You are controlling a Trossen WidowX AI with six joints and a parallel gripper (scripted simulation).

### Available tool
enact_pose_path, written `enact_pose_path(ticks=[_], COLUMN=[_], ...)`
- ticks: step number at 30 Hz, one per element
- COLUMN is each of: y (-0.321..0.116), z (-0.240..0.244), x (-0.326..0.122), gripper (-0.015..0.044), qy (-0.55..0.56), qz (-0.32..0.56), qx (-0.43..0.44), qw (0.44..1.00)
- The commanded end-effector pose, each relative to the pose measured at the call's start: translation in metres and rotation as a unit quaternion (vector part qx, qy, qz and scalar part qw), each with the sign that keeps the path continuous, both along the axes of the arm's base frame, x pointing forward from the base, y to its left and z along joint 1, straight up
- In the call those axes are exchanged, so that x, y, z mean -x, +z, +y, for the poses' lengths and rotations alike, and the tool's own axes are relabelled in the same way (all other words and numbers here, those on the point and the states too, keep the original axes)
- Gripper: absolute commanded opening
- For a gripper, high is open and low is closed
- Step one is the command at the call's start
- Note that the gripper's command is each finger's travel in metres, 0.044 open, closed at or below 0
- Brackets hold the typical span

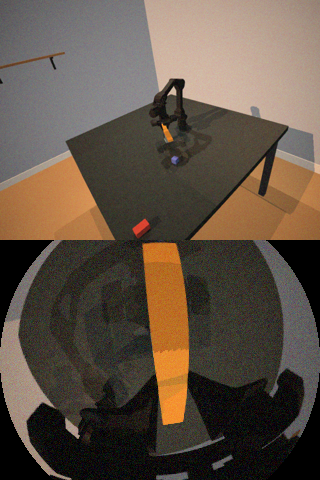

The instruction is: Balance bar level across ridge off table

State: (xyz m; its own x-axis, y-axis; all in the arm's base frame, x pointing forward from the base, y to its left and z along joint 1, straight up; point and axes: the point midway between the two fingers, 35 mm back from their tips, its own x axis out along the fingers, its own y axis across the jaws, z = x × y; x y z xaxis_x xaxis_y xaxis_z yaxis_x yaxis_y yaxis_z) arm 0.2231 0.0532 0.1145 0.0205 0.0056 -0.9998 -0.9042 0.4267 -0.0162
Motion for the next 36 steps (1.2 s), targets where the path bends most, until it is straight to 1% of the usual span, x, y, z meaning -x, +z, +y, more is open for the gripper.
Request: enact_pose_path(ticks=[1, 27, 33, 34, 36], y=[0.0000, 0.0000, 0.0000, 0.0000, 0.0000], z=[0.0000, 0.0000, 0.0000, 0.0000, 0.0000], x=[0.0000, 0.0000, 0.0000, 0.0000, 0.0000], gripper=[0.0000, 0.0000, 0.0157, 0.0167, 0.0167], qy=[0.000, 0.000, 0.000, 0.000, 0.000], qz=[0.000, 0.000, 0.000, 0.000, 0.000], qx=[0.000, 0.000, 0.000, 0.000, 0.000], qw=[1.000, 1.000, 1.000, 1.000, 1.000])
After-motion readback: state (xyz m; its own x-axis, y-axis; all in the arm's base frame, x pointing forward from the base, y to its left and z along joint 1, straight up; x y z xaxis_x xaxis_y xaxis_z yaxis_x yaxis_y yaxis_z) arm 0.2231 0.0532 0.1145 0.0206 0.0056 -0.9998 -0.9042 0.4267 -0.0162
